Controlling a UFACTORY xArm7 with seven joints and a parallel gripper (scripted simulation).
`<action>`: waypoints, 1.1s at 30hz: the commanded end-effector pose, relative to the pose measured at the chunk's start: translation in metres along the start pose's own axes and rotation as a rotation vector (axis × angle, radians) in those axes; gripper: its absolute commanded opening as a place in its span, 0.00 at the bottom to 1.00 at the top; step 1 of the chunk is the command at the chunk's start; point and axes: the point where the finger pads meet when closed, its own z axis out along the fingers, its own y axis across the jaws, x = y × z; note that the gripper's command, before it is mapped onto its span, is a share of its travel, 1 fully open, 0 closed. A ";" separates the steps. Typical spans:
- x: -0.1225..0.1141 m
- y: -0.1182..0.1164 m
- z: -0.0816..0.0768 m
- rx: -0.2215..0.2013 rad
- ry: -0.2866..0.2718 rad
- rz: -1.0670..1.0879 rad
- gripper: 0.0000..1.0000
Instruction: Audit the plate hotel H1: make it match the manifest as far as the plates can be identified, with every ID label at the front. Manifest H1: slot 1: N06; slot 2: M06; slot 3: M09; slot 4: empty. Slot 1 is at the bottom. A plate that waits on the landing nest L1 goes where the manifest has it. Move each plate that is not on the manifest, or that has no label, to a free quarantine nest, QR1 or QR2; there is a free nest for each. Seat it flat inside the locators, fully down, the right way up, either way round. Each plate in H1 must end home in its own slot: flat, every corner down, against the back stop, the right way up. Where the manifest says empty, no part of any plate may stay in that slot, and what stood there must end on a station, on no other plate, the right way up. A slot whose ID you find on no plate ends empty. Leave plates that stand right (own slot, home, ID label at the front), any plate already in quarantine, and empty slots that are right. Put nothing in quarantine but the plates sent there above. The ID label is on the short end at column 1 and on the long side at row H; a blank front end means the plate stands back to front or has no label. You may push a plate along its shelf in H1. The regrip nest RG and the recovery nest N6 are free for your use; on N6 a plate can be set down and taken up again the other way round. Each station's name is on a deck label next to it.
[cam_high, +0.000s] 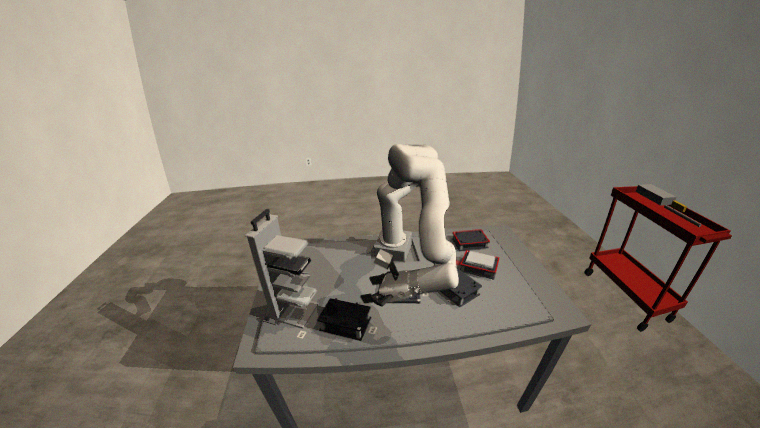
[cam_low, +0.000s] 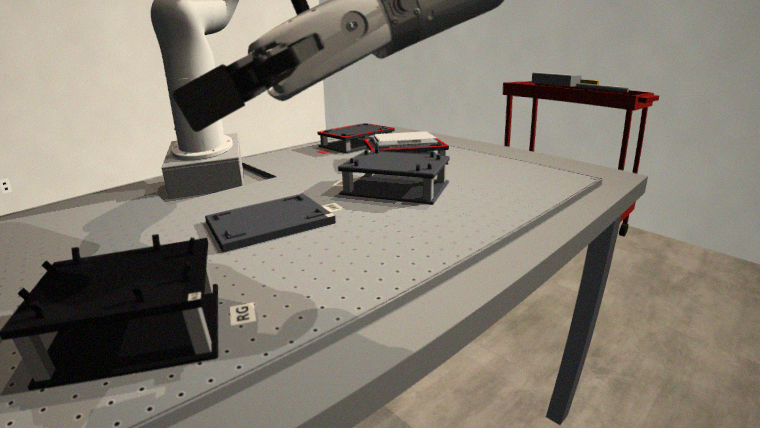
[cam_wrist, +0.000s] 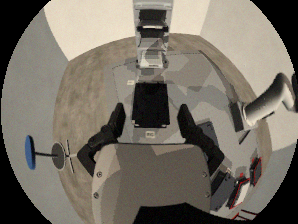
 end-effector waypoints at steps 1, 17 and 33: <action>0.000 -0.001 -0.001 0.000 0.071 0.001 1.00; 0.000 0.000 -0.001 0.000 0.304 0.001 1.00; 0.000 -0.001 -0.001 0.000 0.392 0.001 1.00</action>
